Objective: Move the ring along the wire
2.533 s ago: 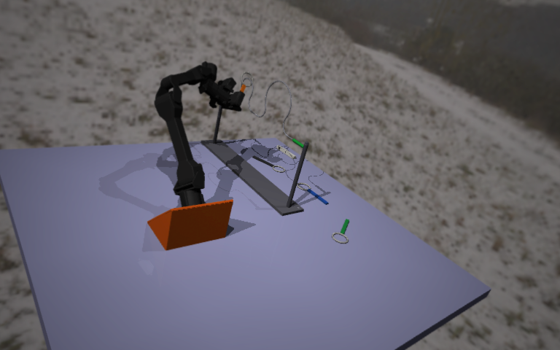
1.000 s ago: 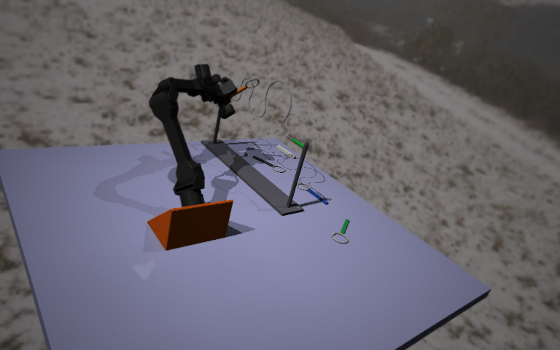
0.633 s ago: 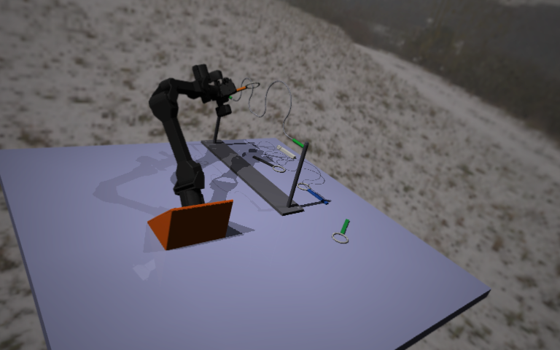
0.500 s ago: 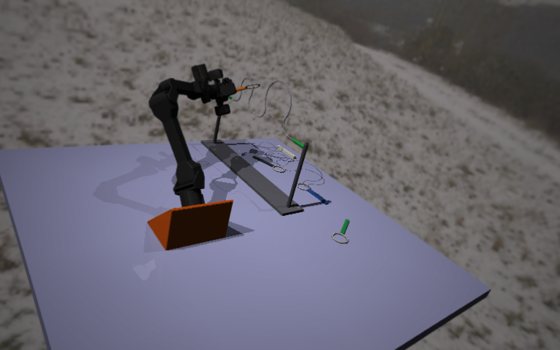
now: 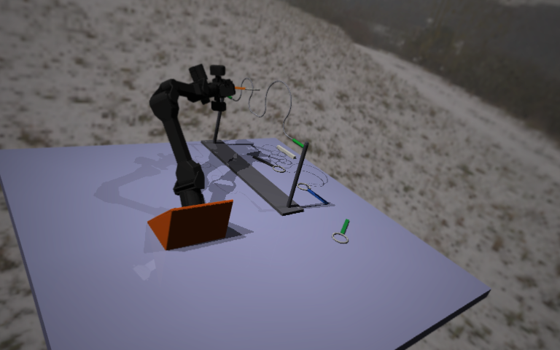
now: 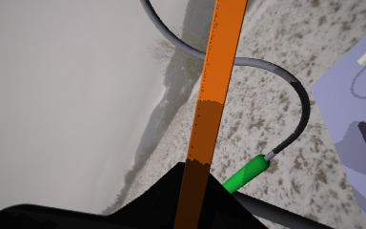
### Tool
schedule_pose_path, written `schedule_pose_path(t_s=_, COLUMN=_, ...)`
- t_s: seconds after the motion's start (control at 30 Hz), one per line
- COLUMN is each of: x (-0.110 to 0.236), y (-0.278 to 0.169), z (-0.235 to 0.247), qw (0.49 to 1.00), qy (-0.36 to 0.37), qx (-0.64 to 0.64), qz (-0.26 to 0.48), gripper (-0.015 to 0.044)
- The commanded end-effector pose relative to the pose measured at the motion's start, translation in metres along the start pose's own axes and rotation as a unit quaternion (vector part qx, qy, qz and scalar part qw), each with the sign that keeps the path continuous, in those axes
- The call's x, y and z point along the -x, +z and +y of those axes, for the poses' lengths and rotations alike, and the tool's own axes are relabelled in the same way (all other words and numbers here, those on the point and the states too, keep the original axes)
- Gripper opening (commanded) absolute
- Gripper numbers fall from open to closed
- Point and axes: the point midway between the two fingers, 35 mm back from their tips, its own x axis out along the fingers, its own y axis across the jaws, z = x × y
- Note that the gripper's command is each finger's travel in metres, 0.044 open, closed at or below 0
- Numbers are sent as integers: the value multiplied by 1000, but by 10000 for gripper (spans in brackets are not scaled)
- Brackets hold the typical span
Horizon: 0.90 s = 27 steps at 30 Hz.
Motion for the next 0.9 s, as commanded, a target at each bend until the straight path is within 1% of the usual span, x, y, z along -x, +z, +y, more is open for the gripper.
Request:
schedule_pose_path(t_s=0.0, x=-1, y=1, z=7, qw=999, qy=25, qx=-42, qz=-8, gripper=-150)
schedule_pose_path(t_s=0.53, x=-1, y=5, z=28, qw=977, qy=104, qx=-183, qz=-25, gripper=-150)
schedule_pose_path(t_s=0.87, x=-2, y=5, z=29, qw=967, qy=125, qx=-220, qz=-30, gripper=-150)
